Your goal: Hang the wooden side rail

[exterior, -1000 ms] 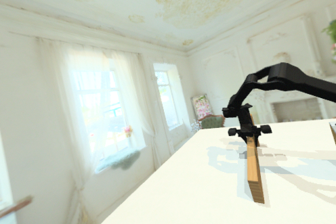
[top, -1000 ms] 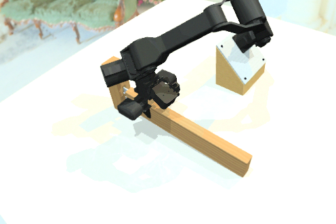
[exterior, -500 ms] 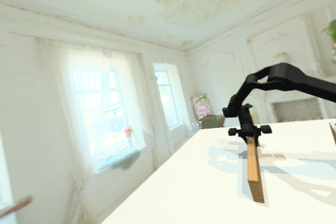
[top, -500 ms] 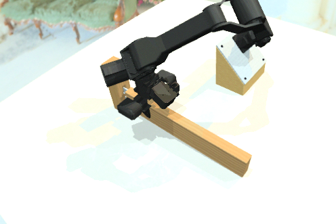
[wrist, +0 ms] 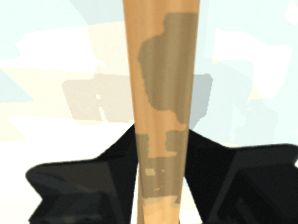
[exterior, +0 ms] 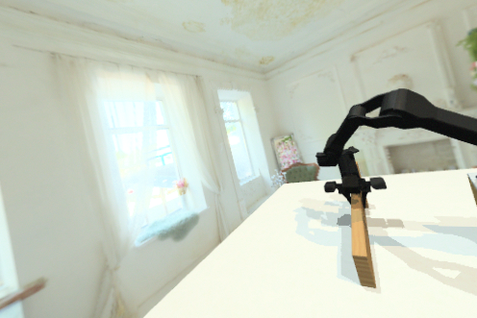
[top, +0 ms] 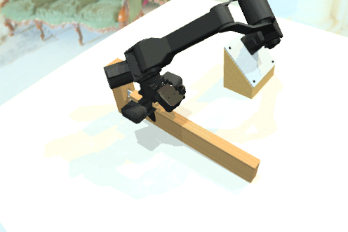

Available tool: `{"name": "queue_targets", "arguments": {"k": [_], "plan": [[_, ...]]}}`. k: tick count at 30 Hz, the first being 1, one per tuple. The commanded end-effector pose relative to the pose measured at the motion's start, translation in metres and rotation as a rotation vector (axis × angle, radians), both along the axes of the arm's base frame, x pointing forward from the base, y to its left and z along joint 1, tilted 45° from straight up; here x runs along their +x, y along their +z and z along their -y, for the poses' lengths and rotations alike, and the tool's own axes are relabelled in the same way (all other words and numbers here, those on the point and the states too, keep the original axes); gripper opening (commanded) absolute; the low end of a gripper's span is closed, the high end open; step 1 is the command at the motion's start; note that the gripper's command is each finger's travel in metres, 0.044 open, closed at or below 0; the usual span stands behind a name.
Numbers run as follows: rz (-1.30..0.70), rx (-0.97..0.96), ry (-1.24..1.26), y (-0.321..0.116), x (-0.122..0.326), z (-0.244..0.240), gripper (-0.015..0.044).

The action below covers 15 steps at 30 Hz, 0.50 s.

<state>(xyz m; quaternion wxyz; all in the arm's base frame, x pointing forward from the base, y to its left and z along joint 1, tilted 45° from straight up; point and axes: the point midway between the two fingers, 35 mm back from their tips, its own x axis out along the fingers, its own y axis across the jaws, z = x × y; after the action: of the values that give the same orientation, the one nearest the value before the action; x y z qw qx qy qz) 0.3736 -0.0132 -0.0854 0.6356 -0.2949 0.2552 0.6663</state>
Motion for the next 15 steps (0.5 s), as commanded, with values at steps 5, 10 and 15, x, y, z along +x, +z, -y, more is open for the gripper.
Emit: {"name": "queue_targets", "arguments": {"k": [5,10,15], "plan": [[0.007,-0.002,-0.009,0.0,0.0007,0.0057,0.0],[0.008,-0.002,-0.009,0.0,0.0011,0.0062,0.0],[0.008,-0.002,-0.009,0.0,0.0015,0.0067,0.0]]}}
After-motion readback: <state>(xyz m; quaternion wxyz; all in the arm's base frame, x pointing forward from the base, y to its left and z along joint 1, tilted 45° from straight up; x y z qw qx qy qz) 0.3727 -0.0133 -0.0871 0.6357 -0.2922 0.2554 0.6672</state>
